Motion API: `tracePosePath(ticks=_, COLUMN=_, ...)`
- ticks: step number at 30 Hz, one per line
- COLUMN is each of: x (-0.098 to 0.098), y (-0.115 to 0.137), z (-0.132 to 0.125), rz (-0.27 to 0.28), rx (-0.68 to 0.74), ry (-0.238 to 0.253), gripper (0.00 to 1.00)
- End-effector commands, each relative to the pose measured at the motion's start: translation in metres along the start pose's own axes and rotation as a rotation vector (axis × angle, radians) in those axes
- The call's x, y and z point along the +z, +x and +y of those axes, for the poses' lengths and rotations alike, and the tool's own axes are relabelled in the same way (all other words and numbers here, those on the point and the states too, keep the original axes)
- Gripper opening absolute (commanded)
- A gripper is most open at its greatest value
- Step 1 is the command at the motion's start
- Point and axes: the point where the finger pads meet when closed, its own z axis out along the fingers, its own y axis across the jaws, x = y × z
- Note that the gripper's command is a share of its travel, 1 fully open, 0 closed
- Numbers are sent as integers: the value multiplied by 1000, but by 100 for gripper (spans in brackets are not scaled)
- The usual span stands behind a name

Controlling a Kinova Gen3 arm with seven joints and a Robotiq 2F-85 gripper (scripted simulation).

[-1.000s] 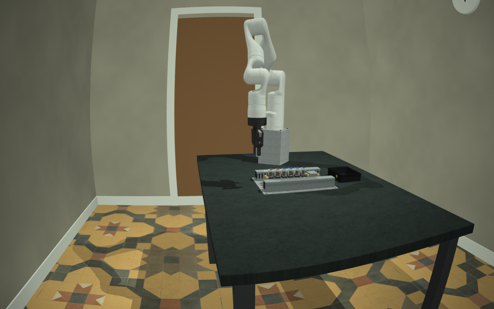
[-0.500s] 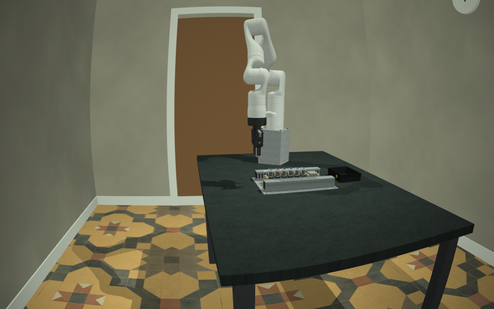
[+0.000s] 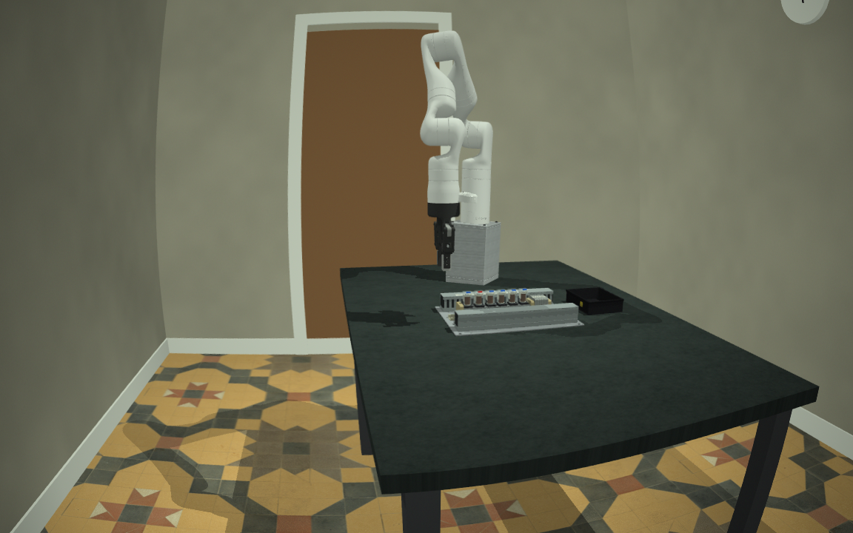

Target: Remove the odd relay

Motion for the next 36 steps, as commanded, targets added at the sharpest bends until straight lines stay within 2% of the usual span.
tracePosePath(ticks=1, x=-1, y=0, z=1, rz=-1, rx=0, ry=-2, gripper=61)
tracePosePath(ticks=18, x=-1, y=4, z=1, rz=-1, rx=0, ry=-2, gripper=61)
tracePosePath(ticks=30, x=5, y=75, z=0, rz=-1, rx=0, ry=-2, gripper=61)
tracePosePath(ticks=36, x=5, y=85, z=0, rz=-1, rx=0, ry=-2, gripper=61)
